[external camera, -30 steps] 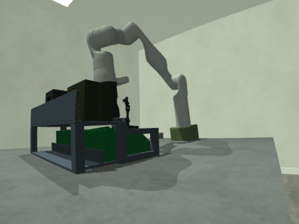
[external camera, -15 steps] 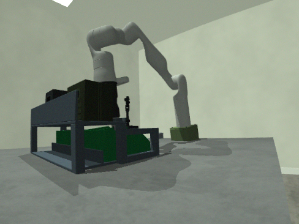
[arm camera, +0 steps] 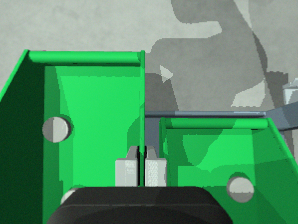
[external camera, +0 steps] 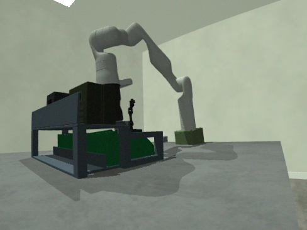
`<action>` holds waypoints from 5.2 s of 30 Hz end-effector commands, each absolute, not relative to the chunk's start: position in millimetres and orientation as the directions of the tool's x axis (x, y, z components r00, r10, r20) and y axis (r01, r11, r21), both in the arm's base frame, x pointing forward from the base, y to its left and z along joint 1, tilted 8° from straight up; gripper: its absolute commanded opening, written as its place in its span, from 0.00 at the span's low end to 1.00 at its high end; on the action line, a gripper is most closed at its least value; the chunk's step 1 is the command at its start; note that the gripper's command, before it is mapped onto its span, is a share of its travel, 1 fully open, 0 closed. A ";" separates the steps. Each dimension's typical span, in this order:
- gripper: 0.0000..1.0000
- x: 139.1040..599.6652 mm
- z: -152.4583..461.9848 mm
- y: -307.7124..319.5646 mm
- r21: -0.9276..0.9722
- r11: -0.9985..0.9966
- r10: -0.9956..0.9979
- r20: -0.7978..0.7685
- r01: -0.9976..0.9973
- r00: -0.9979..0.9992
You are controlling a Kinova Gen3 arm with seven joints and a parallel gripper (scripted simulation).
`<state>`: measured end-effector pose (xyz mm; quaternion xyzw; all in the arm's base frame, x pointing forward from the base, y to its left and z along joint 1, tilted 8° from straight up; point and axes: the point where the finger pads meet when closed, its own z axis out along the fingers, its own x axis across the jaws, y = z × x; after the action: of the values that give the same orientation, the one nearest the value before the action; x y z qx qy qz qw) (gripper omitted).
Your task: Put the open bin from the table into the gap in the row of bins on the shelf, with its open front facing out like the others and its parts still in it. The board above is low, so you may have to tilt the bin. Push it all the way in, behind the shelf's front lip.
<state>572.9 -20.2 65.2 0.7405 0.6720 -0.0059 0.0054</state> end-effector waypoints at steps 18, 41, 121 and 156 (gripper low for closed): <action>0.32 573.6 66.5 -20.2 0.002 -0.097 0.995 -0.016 0.995 0.097; 0.32 573.6 66.5 -20.2 0.003 -0.097 0.995 -0.016 0.995 0.097; 0.32 569.7 96.2 -19.3 0.003 -0.097 0.995 -0.016 0.995 0.097; 0.32 562.7 148.7 -17.9 0.003 -0.097 0.995 -0.016 0.995 0.097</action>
<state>561.4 -17.7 143.6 0.7403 0.6722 -0.0074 0.0035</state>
